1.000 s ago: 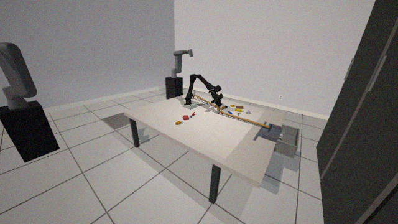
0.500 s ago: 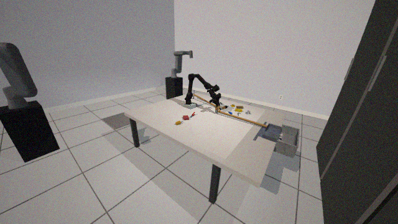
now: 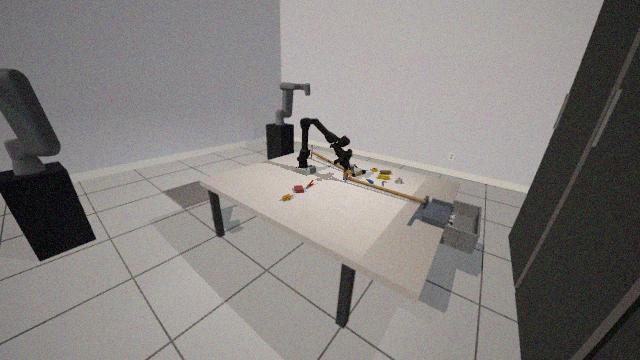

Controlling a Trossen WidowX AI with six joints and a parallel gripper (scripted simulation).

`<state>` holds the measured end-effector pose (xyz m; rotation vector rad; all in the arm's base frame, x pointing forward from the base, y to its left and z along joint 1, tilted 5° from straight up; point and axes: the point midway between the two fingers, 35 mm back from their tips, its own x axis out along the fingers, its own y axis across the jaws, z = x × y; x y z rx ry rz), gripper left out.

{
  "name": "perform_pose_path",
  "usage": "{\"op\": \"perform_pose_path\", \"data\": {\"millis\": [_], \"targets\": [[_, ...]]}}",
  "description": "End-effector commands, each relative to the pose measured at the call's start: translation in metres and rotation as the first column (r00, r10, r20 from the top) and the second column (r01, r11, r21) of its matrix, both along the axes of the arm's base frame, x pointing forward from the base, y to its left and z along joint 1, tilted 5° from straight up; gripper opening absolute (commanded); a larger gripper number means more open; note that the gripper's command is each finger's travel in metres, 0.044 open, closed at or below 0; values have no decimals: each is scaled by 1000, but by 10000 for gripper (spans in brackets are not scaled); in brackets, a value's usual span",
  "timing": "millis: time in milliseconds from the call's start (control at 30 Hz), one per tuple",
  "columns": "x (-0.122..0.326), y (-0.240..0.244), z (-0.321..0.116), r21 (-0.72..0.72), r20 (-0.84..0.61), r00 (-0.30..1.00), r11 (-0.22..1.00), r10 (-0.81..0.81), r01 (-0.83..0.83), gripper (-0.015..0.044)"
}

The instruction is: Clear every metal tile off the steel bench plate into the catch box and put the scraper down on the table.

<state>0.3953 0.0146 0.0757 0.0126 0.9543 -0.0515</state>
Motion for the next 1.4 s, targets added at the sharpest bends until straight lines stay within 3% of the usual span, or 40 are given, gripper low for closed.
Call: {"op": "perform_pose_path", "data": {"millis": [0,1367], "targets": [[-5,0,2,-2,11,1000,1000,-5,5,0],[-65,-5,-8,-2,11,1000,1000,-5,5,0]]}}
